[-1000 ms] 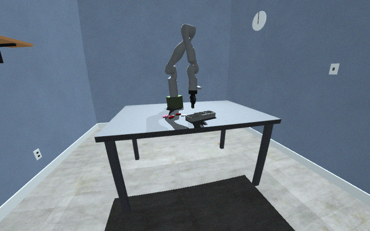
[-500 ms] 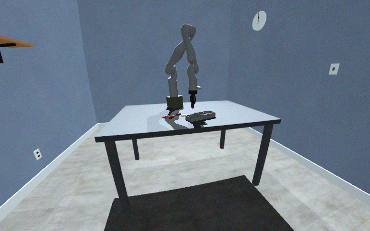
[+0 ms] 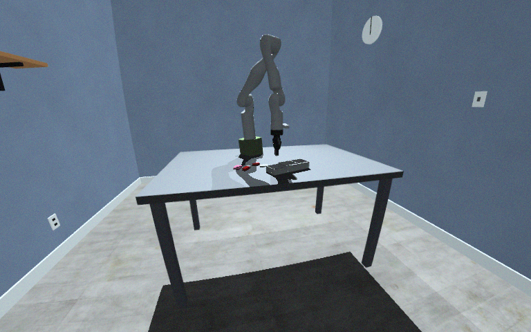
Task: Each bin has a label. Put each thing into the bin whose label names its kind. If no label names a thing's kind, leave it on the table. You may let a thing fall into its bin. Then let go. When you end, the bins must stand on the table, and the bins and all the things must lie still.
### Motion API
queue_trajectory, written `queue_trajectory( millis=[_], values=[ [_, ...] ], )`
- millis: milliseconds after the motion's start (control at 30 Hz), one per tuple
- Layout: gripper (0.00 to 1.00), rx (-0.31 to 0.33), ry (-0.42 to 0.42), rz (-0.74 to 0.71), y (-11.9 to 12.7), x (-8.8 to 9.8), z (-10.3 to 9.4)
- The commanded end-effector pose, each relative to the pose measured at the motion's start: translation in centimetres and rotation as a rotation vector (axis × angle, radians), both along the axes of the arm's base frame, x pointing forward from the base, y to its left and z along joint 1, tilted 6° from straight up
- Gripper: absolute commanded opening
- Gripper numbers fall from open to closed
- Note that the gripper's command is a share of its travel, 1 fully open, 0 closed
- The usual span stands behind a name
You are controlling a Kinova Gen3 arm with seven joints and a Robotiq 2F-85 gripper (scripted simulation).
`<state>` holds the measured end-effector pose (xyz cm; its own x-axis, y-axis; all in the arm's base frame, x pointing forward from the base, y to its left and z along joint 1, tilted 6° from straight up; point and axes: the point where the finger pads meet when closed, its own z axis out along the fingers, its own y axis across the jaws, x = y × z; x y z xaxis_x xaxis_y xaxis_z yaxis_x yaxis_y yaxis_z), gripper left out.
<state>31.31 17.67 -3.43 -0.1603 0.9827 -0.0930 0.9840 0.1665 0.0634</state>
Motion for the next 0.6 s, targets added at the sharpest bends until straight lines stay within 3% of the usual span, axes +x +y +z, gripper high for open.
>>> queue_trajectory(
  millis=[0, 400, 567],
  values=[
    [0.11, 0.002, 0.000, 0.004, 0.1, 0.0, 0.1],
    [0.11, 0.000, 0.002, 0.015, 0.0, 0.0, 0.2],
    [0.11, -0.003, 0.005, 0.017, -0.4, 3.0, 0.3]
  ],
)
